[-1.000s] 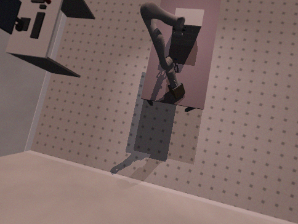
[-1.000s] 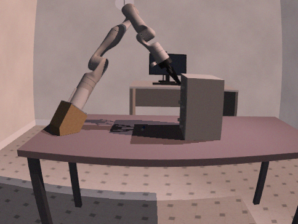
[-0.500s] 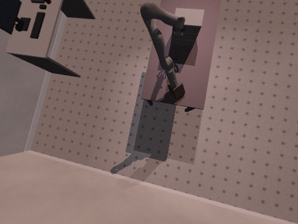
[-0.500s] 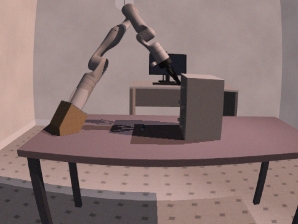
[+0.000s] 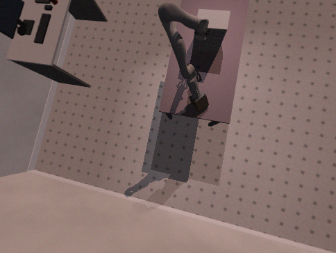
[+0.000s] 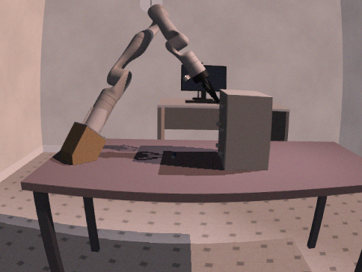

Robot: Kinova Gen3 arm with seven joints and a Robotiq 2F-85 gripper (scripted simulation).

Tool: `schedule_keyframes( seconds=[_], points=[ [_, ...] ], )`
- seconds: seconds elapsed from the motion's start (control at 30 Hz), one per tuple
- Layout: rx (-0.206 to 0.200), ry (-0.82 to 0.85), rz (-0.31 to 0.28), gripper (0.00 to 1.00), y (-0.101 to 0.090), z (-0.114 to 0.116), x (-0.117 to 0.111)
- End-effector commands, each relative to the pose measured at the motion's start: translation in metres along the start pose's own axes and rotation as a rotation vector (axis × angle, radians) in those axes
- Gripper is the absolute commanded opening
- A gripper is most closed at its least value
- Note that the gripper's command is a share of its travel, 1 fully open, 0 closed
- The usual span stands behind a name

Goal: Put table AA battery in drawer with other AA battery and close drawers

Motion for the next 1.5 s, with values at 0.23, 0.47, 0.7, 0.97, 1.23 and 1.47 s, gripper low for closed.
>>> schedule_keyframes(
  seconds=[0.23, 0.47, 0.7, 0.97, 1.23, 1.47],
  points=[
    [0.0, 0.0, -0.001, 0.13, 0.0, 0.0, 0.0],
    [0.0, 0.0, -0.001, 0.13, -0.001, 0.0, -0.001],
    [0.0, 0.0, -0.001, 0.13, -0.003, 0.0, -0.004],
    [0.0, 0.0, -0.001, 0.13, -0.007, 0.001, -0.009],
    [0.0, 0.0, -0.001, 0.13, -0.011, 0.001, -0.015],
    [0.0, 0.0, -0.001, 0.13, -0.017, 0.002, -0.023]
  ],
)
Point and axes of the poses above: the point where the finger pads meet when closed, its own y axis out along the fingers, its own z axis across the jaws, x = y × z, the point moved 7 cm from there along -y, back along the fingers, and after that the axes turned 6 degrees about -y, right-handed, at the moved point
